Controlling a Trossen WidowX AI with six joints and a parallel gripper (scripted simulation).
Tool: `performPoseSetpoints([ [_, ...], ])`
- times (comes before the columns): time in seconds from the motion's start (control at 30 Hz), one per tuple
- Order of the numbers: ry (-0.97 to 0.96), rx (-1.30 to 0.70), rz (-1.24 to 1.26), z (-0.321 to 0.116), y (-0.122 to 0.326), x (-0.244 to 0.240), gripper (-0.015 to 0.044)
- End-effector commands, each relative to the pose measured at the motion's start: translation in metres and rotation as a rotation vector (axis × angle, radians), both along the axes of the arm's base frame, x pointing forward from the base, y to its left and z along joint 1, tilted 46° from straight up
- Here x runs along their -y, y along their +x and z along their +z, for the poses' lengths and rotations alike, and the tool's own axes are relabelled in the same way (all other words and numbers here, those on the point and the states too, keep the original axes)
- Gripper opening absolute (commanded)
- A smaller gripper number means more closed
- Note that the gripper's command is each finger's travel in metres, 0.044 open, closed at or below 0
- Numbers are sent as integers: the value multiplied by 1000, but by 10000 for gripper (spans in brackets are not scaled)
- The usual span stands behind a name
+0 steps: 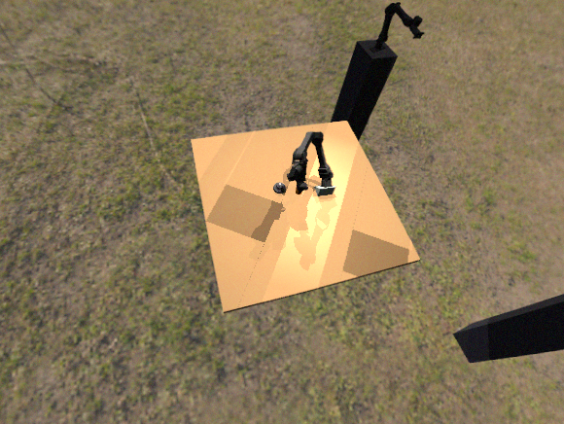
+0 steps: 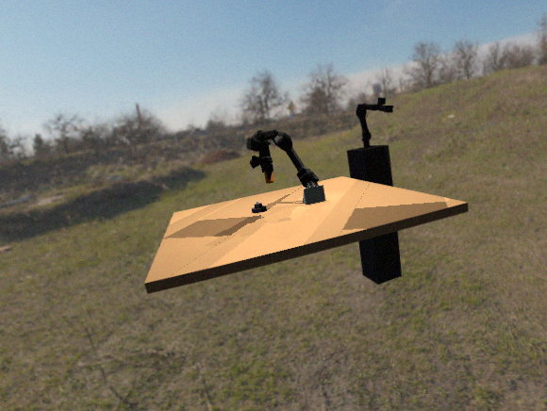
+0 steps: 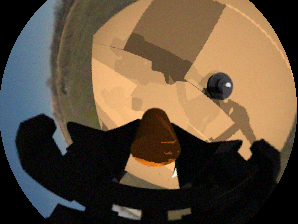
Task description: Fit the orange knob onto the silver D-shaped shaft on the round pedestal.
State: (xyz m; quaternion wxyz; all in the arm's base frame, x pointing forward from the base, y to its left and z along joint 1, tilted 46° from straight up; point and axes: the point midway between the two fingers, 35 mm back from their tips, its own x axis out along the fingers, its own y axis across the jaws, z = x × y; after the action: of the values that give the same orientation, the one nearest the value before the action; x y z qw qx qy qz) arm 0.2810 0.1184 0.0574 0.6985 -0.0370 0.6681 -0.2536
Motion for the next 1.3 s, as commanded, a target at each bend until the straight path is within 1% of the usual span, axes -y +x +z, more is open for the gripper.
performPoseSetpoints([
  [0.0, 81, 26, 13, 7, 3, -7, 0],
  [0.77, 545, 165, 65, 37, 19, -40, 0],
  [1.0, 559, 169, 67, 38, 19, -40, 0],
  [1.27, 636, 192, 75, 37, 18, -38, 0],
])
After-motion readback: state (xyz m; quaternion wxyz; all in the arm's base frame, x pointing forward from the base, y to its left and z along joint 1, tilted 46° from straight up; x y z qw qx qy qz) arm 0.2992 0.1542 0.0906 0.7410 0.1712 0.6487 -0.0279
